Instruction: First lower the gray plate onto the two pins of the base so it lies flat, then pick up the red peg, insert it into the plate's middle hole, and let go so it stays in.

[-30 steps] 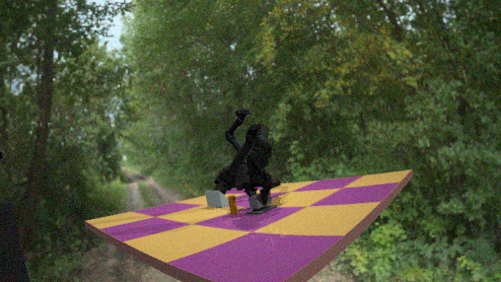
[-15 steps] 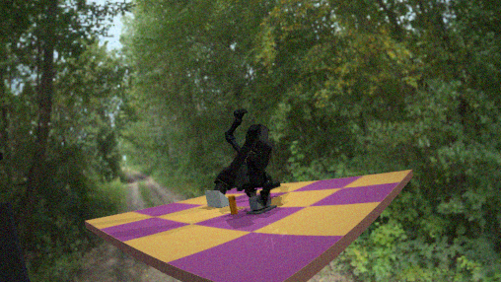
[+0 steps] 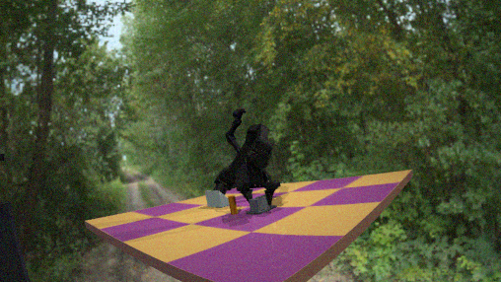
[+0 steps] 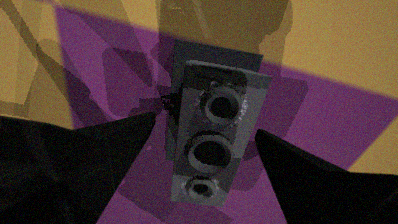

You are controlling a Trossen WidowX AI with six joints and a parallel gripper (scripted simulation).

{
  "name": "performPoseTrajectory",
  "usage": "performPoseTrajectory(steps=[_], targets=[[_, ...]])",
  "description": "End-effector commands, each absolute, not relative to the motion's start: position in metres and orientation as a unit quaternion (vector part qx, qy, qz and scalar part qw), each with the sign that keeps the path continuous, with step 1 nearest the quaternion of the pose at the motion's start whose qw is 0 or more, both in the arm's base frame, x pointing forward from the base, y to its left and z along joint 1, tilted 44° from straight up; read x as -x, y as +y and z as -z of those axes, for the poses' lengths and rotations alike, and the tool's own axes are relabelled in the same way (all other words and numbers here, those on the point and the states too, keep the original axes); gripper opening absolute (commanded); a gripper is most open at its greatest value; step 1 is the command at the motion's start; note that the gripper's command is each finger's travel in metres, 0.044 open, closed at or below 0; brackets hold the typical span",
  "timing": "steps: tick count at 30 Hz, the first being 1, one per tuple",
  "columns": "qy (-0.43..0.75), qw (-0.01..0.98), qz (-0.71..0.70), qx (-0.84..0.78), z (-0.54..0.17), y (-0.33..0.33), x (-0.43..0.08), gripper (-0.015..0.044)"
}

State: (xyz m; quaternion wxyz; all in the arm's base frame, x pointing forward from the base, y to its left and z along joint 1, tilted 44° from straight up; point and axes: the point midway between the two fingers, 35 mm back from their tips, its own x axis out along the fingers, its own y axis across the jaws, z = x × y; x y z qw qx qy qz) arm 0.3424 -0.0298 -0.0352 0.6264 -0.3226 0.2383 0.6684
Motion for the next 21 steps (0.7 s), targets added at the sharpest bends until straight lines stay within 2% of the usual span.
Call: performPoseTrajectory(steps=[1, 10, 17, 21], targets=[[0.238, 0.626, -0.668, 0.323, 0.034, -0.031, -0.343, 0.0440], [0.241, 0.623, -0.671, 0.321, -0.045, -0.107, -0.346, 0.0440], [0.246, 0.625, -0.670, 0.316, -0.052, -0.112, -0.349, 0.0440], [0.342, 0.665, -0.625, 0.223, -0.074, -0.096, -0.341, 0.0440]])
